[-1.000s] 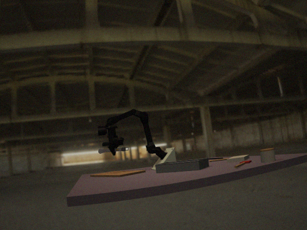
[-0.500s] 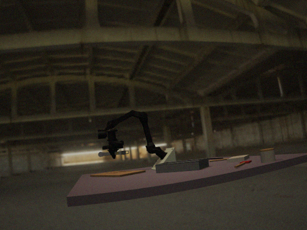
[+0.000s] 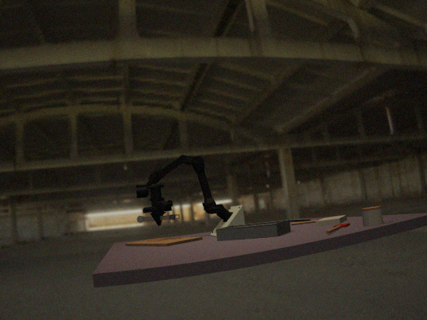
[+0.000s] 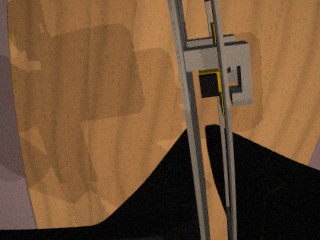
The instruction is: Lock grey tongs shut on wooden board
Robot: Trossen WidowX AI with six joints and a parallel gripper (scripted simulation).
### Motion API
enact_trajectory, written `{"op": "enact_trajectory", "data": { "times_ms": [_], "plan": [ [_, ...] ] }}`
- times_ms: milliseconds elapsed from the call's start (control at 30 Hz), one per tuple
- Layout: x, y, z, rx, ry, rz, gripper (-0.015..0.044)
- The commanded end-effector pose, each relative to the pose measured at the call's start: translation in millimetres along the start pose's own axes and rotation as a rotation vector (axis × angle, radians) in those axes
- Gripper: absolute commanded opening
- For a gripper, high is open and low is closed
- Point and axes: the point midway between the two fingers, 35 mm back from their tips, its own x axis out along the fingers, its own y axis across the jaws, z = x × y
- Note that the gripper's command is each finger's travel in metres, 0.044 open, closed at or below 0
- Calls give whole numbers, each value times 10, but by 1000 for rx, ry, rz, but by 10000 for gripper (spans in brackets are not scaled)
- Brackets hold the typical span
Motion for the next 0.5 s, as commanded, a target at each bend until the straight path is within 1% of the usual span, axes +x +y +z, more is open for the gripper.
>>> {"op": "enact_trajectory", "data": {
  "times_ms": [0, 467],
  "plan": [
    [76, 6, 3, 2, 0, 3, -150],
    [308, 20, 22, 1, 0, 4, -150]
  ]
}}
